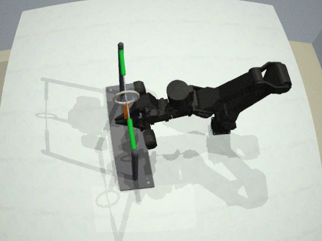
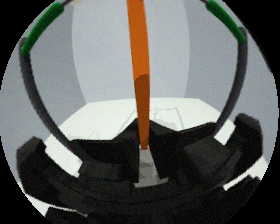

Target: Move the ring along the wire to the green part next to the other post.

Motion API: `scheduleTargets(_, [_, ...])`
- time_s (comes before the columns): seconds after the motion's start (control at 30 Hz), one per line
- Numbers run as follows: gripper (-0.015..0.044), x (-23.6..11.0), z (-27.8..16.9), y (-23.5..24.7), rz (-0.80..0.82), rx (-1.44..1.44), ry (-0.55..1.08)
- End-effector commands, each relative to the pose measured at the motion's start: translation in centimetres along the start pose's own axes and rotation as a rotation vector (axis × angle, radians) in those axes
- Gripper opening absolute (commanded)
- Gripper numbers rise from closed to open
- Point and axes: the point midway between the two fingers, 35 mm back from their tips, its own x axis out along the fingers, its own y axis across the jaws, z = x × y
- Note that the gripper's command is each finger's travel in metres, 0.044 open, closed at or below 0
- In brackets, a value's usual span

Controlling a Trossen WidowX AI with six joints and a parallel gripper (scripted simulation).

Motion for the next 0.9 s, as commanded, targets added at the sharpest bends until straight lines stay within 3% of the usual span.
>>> scheduleTargets(0.0, [-0.015, 0.0, 0.0, 0.3, 0.01, -0.014, 0.001])
scheduleTargets(0.57, [-0.015, -0.1, -0.1, 1.9, 0.013, -0.01, 0.005])
scheduleTargets(0.87, [-0.015, -1.1, -0.2, 2.9, 0.008, 0.007, 0.087])
